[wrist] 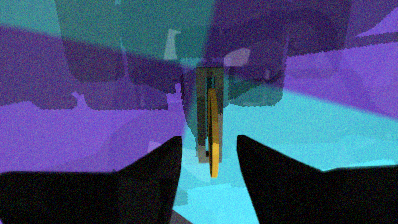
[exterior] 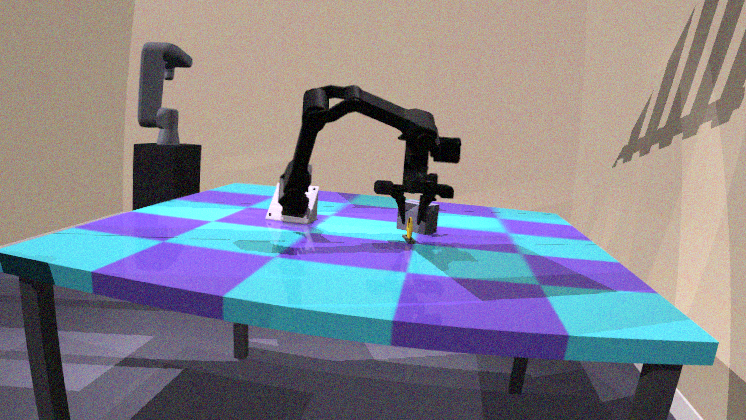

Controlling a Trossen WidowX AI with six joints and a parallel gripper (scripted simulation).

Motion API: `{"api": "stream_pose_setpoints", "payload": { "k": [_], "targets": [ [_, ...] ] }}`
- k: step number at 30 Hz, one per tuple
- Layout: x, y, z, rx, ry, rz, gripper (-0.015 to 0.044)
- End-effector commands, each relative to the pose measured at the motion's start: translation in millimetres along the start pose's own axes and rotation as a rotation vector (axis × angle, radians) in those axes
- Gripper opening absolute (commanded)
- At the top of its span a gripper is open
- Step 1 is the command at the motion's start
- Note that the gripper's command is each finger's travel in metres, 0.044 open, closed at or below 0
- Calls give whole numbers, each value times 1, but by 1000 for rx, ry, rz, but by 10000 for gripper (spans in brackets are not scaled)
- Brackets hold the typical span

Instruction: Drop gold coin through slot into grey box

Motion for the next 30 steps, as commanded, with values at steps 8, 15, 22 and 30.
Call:
{"api": "stream_pose_setpoints", "payload": {
  "k": [8, 15, 22, 30],
  "targets": [
    [-18, -1, 0, 5, -6, 3, 161],
    [-28, -2, -1, 5, -8, 4, 161],
    [-29, -2, -1, 5, -8, 4, 3],
    [-29, -2, -1, 5, -8, 4, 0]
  ]
}}
Point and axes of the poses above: the point midway between the two fingers, 35 mm back from their tips, its own x axis back along the fingers, its own y axis across the jaws, z = x × y, the point moved 10 cm from there along x, back along the fingers, and after that the axes turned 10 degrees about x, right-handed, at the moved point
